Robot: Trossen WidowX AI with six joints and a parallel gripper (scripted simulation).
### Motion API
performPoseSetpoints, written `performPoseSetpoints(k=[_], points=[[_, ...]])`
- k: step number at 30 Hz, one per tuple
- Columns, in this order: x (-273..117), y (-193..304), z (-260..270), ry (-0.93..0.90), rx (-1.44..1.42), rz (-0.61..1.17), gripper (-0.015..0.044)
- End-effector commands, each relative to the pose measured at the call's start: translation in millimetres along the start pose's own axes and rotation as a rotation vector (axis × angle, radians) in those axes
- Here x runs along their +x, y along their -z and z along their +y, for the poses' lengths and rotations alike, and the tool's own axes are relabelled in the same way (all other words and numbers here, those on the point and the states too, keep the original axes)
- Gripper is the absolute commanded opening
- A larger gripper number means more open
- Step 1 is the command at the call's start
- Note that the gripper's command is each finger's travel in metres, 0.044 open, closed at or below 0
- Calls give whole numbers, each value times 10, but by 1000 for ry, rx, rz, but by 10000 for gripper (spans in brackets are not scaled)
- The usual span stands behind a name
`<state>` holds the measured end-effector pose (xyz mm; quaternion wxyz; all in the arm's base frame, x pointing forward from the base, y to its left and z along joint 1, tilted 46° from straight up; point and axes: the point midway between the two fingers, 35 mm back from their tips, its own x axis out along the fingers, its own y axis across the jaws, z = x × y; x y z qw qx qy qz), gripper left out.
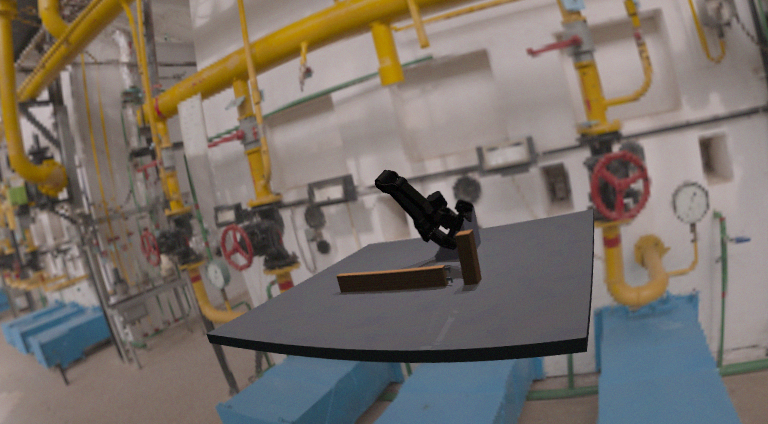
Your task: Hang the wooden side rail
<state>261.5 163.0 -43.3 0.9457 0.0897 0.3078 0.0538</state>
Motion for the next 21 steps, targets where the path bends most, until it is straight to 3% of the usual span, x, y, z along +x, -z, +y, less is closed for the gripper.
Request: performPoseSetpoints(k=[1,5,21], points=[[-95,-37,-539,147,-671,-48,440],[-139,-57,-666,191,-847,-43,440],[-139,-57,-666,191,-847,-43,440]])
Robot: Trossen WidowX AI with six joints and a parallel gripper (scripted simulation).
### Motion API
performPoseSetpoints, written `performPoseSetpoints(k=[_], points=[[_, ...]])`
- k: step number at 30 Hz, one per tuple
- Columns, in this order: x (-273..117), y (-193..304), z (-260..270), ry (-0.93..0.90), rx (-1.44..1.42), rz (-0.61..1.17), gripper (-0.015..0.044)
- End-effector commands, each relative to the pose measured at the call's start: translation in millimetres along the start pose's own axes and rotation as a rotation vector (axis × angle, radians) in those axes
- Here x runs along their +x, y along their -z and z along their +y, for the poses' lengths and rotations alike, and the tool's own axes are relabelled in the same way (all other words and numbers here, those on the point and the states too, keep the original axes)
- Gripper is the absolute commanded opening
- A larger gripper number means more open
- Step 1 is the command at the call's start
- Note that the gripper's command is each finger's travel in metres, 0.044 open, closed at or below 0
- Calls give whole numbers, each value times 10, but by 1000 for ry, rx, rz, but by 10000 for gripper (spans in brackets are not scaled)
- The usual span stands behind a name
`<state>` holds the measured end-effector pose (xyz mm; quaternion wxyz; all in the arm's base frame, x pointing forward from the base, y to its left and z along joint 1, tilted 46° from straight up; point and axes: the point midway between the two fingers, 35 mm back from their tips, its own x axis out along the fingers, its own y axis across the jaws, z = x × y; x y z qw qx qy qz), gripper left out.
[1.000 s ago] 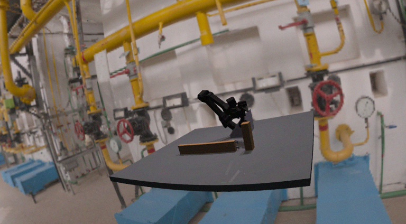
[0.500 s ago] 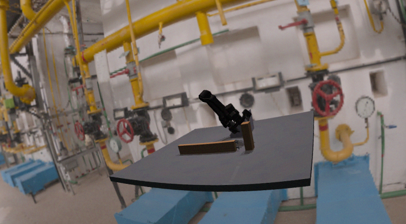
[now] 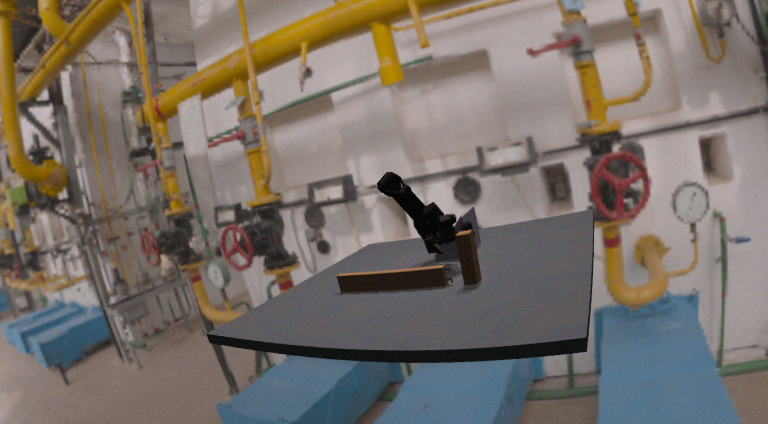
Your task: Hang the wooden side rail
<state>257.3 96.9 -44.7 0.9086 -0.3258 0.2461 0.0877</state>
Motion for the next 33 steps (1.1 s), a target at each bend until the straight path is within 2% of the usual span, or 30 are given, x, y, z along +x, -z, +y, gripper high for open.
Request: performPoseSetpoints(k=[1,17,26,33], points=[[-6,12,-16,7,-16,3,440],[5,11,-11,5,-19,6,440],[450,-167,46,-131,-157,170,440],[540,-435,-171,-251,-217,284,440]])
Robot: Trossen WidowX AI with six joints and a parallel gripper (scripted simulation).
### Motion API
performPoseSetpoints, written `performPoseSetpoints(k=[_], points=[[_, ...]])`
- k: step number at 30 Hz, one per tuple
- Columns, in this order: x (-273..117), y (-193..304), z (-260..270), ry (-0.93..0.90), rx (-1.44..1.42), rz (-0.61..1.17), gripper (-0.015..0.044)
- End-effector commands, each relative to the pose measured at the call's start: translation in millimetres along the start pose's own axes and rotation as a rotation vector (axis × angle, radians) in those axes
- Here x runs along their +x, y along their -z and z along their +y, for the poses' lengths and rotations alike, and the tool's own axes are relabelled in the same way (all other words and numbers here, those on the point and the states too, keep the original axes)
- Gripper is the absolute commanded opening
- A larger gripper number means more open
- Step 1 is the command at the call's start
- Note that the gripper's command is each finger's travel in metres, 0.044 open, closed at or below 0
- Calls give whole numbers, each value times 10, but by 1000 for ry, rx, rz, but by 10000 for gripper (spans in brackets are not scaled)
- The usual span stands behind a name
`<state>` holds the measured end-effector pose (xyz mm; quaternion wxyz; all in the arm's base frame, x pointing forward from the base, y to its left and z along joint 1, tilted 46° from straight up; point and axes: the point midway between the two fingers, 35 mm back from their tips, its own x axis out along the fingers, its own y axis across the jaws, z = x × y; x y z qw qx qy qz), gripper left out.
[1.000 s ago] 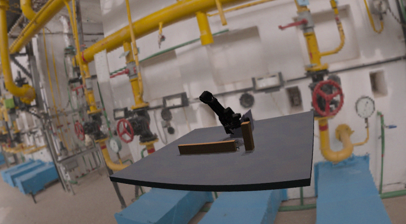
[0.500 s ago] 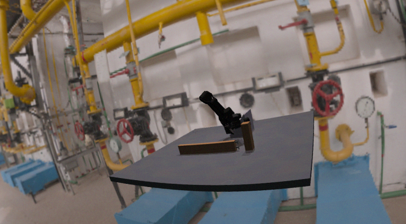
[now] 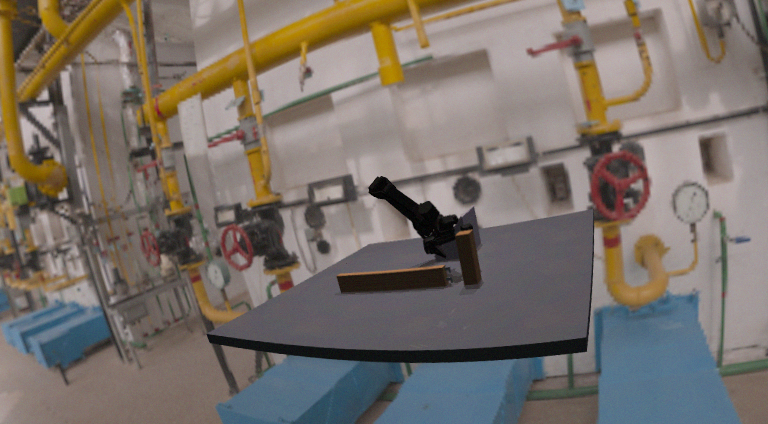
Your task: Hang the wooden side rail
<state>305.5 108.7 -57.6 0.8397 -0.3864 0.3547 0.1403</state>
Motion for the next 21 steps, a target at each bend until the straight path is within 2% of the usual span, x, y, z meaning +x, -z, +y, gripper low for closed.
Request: performPoseSetpoints(k=[1,7,21], points=[[-50,-253,-262,-122,-72,90,440],[-313,-352,-507,-241,-129,177,440],[-324,-354,-515,-245,-130,179,440]])
